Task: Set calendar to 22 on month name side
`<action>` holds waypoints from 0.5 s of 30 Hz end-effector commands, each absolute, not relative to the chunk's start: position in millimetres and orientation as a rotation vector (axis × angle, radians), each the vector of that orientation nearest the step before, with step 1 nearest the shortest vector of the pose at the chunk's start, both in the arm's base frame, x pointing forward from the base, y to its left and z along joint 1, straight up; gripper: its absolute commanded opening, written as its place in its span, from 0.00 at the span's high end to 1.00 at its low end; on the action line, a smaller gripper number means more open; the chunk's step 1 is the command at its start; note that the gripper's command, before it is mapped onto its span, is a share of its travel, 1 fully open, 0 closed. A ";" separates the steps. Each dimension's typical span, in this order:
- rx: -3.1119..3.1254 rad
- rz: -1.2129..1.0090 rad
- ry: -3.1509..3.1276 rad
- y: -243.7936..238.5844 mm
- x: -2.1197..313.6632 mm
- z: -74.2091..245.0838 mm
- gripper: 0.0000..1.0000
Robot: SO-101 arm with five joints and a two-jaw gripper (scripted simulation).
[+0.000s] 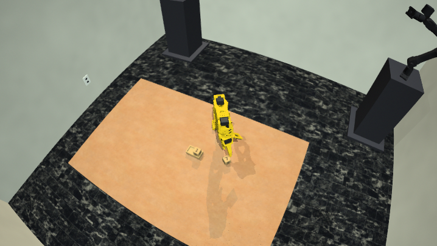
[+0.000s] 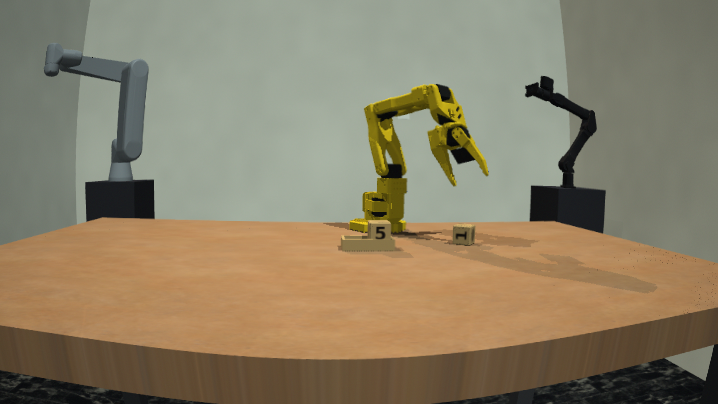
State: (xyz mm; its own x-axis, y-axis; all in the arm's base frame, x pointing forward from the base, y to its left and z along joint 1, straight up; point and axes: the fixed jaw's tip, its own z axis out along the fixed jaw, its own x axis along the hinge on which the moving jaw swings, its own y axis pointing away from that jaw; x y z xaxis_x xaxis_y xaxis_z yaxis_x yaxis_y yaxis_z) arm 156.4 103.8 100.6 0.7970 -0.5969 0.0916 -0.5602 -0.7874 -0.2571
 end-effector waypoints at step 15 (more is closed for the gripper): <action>-2.970 -0.022 0.968 99.2 151.7 59.8 0.65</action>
